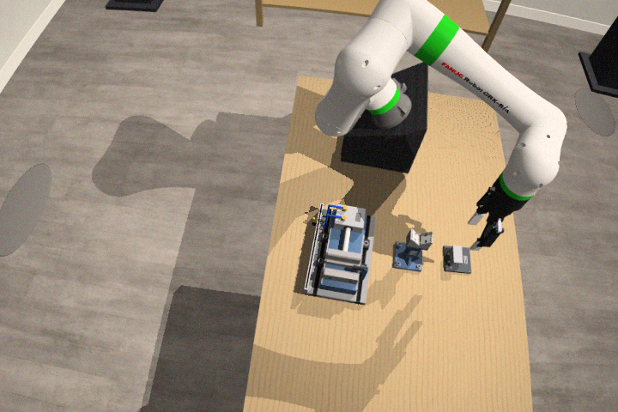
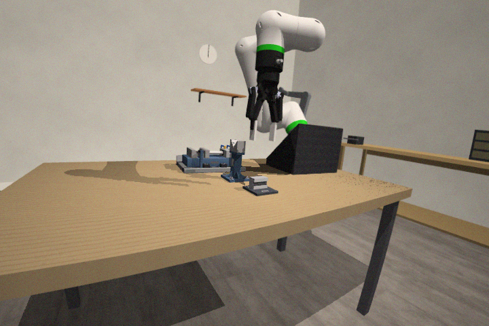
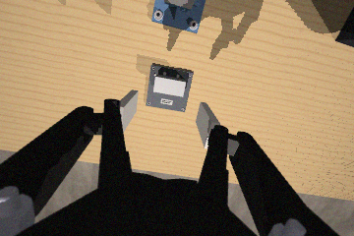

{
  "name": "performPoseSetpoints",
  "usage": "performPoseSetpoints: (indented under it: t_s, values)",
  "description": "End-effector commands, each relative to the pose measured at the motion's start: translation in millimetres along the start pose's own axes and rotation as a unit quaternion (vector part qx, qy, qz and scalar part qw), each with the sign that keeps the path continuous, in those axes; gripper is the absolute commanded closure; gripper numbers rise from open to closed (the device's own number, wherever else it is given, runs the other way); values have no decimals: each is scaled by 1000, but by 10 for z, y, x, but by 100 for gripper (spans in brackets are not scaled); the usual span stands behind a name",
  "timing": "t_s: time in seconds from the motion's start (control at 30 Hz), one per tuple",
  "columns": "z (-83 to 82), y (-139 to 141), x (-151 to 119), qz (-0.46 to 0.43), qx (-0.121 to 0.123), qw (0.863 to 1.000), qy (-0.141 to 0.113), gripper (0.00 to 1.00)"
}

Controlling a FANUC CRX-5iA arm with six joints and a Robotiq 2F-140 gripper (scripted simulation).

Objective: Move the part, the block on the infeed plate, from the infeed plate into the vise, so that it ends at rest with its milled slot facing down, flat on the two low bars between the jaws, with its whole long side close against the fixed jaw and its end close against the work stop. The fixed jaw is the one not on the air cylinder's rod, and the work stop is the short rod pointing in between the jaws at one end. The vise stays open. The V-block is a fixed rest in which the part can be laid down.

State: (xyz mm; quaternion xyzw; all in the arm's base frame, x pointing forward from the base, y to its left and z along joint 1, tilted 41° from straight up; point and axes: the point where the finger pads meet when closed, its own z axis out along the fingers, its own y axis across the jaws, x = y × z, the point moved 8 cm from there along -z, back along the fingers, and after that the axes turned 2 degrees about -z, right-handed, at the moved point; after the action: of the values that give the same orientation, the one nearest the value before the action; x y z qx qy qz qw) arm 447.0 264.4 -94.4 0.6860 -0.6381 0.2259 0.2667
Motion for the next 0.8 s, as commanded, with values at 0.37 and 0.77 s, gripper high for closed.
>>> performPoseSetpoints:
  t_s: [0.37,0.77]
  values:
    - [298,-2,-2,0,0,1000,0,49]
    - [558,-2,-2,0,0,1000,0,49]
